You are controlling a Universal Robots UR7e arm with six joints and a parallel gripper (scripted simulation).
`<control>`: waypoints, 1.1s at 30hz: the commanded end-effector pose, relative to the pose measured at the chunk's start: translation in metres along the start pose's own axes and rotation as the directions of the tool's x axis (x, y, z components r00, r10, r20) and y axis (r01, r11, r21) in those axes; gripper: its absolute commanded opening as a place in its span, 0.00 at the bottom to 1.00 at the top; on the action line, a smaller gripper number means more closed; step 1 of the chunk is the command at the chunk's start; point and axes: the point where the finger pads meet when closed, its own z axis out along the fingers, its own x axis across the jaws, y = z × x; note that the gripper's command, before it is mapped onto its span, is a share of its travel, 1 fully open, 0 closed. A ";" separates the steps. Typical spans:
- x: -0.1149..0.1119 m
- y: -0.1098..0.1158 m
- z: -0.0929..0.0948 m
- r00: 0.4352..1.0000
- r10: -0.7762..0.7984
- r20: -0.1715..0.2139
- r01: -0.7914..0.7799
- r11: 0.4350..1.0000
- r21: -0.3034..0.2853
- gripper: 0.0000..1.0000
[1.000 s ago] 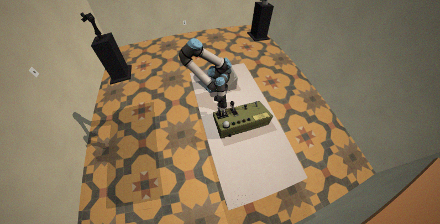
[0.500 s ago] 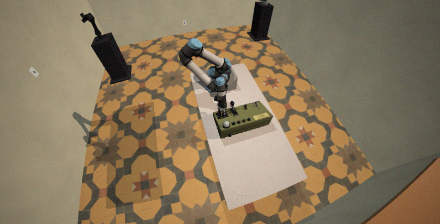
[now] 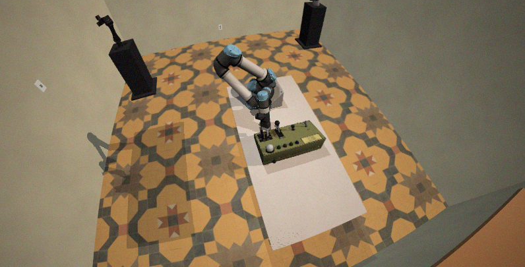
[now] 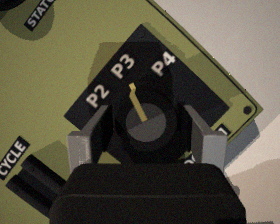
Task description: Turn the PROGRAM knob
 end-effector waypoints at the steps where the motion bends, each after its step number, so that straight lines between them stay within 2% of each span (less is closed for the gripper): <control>1: 0.000 0.000 -0.012 1.000 0.001 0.001 -0.001 1.000 0.001 1.00; 5: 0.000 0.000 -0.025 1.000 0.001 0.001 -0.001 1.000 0.001 1.00; 7: 0.000 0.000 -0.025 1.000 0.001 0.001 -0.001 1.000 0.001 1.00; 22: 0.000 0.000 -0.086 1.000 0.001 0.001 -0.001 1.000 0.001 1.00; 24: 0.000 0.000 -0.086 1.000 0.001 0.001 -0.001 1.000 0.001 1.00; 33: 0.000 0.000 -0.115 1.000 0.001 0.001 -0.001 1.000 0.001 1.00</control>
